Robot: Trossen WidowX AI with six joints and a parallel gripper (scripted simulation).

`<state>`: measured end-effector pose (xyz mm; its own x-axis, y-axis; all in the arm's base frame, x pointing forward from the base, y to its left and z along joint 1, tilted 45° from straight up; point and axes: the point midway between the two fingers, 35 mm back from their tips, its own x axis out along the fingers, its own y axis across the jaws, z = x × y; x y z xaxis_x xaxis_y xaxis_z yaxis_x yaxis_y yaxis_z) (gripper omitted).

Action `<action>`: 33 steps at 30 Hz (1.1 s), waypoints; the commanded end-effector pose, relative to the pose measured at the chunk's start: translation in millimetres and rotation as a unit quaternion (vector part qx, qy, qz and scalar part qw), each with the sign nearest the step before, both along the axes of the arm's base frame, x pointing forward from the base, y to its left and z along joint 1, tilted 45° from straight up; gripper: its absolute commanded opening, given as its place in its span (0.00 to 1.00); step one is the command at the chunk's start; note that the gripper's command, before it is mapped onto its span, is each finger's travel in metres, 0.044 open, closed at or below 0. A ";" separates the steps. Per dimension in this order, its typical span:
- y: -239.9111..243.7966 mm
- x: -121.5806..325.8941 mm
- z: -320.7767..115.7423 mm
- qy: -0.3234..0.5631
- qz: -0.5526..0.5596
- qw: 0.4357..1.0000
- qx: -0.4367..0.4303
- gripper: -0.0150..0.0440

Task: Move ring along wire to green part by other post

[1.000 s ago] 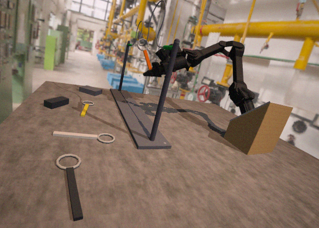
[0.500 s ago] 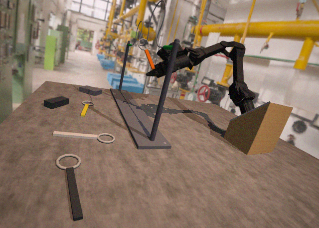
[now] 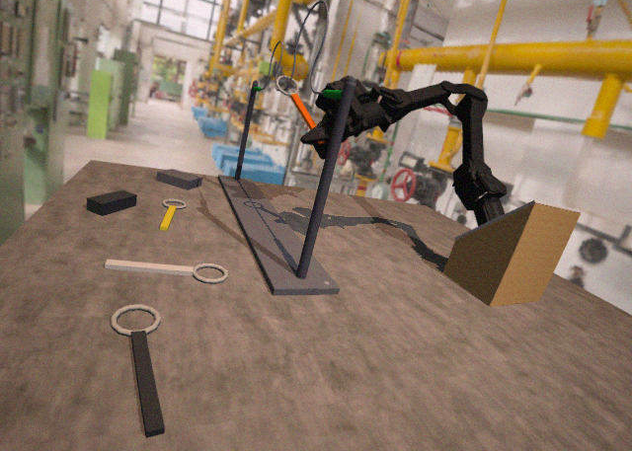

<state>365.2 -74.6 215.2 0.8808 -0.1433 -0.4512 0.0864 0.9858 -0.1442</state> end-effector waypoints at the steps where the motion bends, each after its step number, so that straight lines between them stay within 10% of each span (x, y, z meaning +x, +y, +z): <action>1: 15.8 -1.1 -2.4 0.004 0.002 0.999 0.053 0.00; 33: 121.4 -4.3 44.3 0.013 0.008 0.901 0.434 0.00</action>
